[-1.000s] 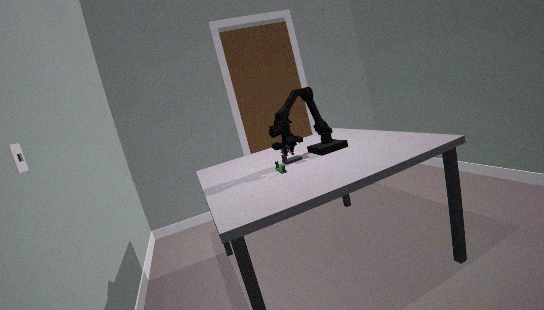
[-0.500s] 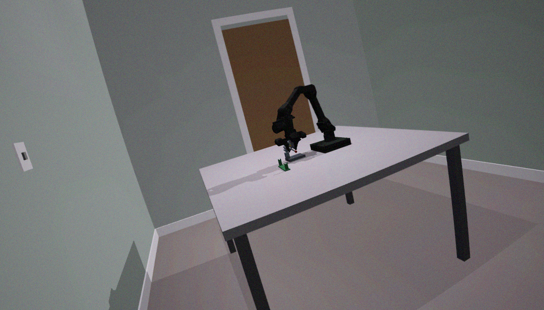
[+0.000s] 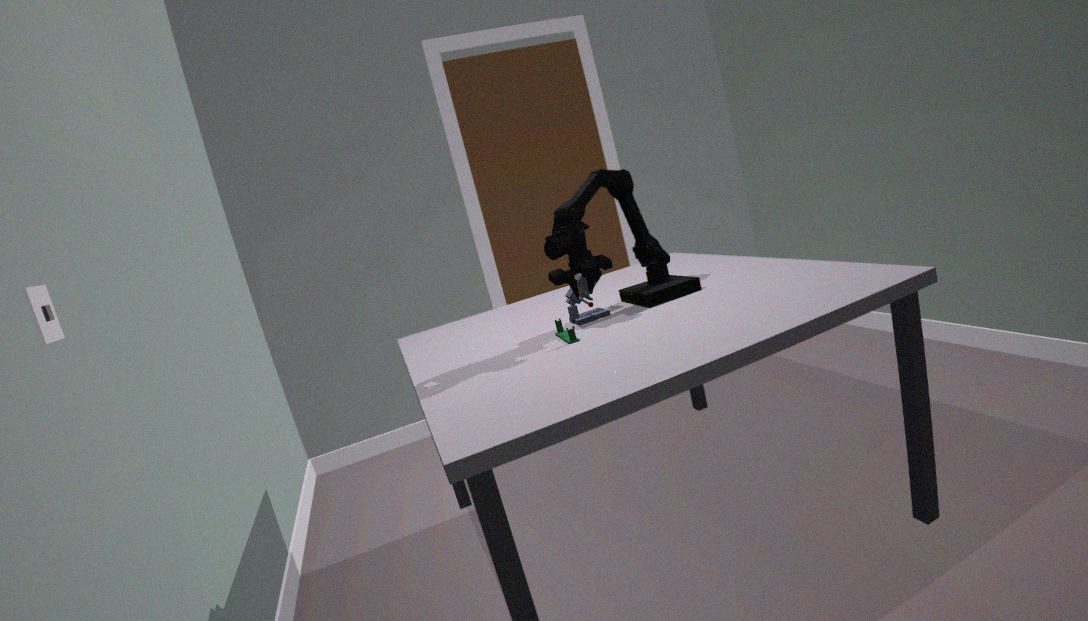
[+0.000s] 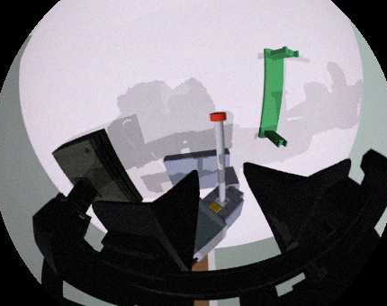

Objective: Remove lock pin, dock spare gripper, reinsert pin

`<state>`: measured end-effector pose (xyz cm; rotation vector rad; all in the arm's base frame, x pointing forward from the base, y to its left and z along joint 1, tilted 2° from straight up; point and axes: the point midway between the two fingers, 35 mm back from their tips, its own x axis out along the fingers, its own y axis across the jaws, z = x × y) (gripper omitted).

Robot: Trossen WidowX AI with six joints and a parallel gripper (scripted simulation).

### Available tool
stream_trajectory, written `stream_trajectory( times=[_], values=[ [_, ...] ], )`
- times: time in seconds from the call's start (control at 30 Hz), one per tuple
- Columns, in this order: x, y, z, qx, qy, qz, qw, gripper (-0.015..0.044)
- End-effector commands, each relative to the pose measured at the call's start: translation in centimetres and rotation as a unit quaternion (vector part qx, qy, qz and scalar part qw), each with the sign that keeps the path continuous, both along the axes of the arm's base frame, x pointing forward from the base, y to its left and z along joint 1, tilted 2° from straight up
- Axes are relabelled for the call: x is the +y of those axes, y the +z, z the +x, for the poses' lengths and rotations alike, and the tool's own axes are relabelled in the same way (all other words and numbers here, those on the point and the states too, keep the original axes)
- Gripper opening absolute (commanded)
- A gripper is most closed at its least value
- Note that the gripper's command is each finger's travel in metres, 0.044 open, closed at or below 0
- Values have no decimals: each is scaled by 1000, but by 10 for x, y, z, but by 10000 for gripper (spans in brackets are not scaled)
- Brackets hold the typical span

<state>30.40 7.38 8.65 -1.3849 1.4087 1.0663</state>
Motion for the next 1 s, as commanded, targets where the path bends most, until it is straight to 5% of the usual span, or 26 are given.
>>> stream_trajectory(
  times=[0.0, 0.57, 0.87, 0.97],
  values=[
    [6, 7, 0, 0, -1, 1, 1000, 200],
    [29, 39, 1, 0, 6, -2, 1000, 200],
    [25, 35, 1, -1, 7, -3, 1000, 436],
    [25, 35, 1, -1, 7, -3, 1000, 440]
  ],
)
